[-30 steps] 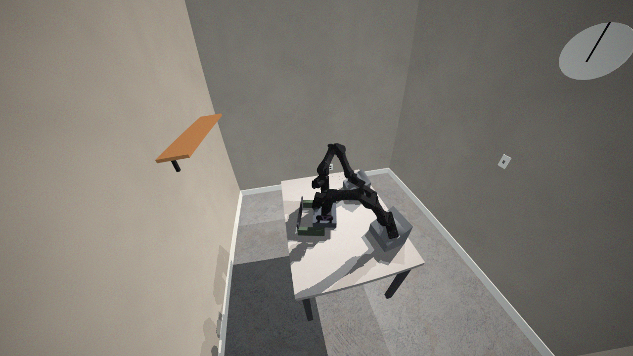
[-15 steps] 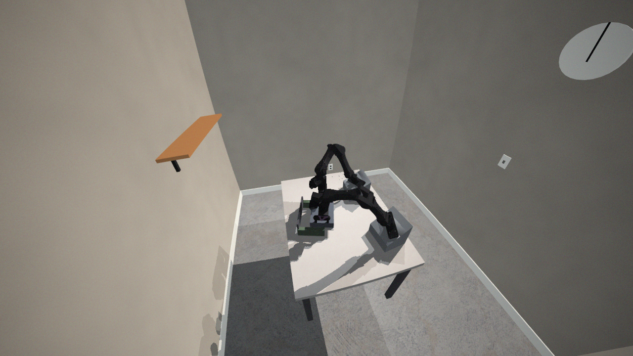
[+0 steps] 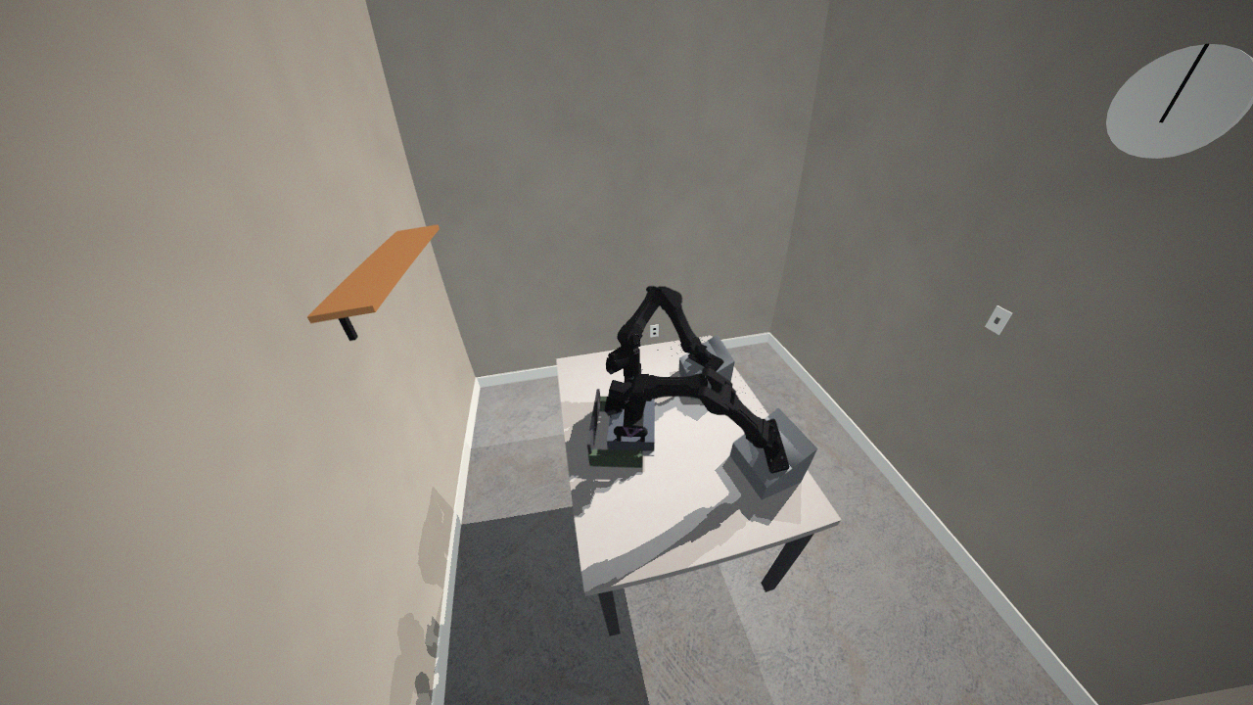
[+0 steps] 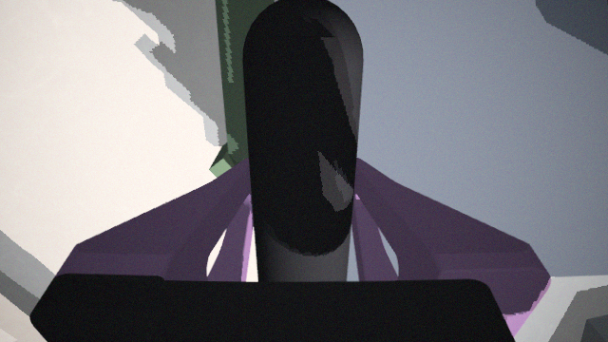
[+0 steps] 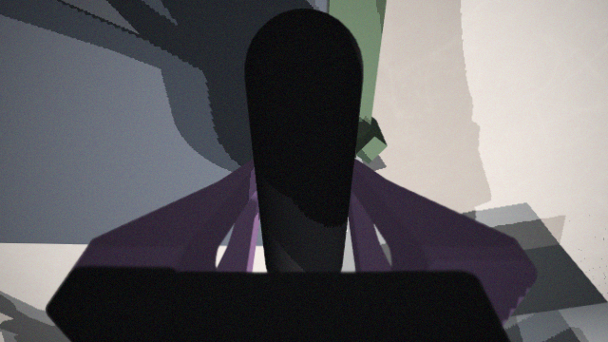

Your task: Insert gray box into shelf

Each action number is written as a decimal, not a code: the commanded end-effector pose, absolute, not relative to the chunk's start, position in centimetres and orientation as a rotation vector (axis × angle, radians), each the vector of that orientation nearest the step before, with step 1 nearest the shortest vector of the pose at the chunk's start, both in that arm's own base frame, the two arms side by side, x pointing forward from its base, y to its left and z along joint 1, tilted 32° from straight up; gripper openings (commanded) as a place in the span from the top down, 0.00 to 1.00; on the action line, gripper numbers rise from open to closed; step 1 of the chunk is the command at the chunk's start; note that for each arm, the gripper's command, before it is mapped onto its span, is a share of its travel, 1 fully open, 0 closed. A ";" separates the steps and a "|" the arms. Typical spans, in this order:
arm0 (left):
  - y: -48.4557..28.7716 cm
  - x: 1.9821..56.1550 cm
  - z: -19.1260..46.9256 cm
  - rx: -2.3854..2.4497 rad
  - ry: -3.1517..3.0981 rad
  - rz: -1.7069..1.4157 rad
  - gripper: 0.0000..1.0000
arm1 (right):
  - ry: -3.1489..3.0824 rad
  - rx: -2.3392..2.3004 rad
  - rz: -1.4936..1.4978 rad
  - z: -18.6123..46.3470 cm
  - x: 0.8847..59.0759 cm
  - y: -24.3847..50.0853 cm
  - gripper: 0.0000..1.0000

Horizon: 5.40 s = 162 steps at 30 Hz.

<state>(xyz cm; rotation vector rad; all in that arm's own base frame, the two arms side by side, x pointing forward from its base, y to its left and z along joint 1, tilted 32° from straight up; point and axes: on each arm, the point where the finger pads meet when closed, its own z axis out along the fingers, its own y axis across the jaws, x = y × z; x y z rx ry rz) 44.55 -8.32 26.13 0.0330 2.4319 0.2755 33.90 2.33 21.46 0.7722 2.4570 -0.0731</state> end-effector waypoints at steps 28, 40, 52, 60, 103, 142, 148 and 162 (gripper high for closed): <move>-9.3 48.3 31.9 0.025 2.335 0.239 0.84 | 2.433 0.711 0.014 26.0 36.8 1.4 0.84; -9.6 49.2 34.3 0.001 2.288 0.210 0.84 | 2.395 0.698 0.039 27.8 37.9 1.2 0.84; -9.4 49.6 34.9 0.003 2.282 0.211 0.84 | 2.395 0.691 0.048 27.9 38.8 1.1 0.84; -9.7 49.6 34.9 0.011 2.282 0.193 0.84 | 2.376 0.690 0.049 28.6 38.7 0.9 0.84; -9.3 47.6 34.9 0.002 2.320 0.234 0.00 | 2.421 0.733 -0.008 28.4 36.7 0.5 0.00; -10.2 45.1 38.2 0.004 2.288 0.209 0.00 | 2.403 0.737 0.001 31.5 35.5 0.7 0.00; -10.5 45.6 37.2 0.013 2.308 0.218 0.00 | 2.436 0.728 0.004 30.7 35.7 1.3 0.00; -10.3 45.8 37.1 0.011 2.312 0.221 0.00 | 2.425 0.726 0.017 30.8 35.6 1.4 0.00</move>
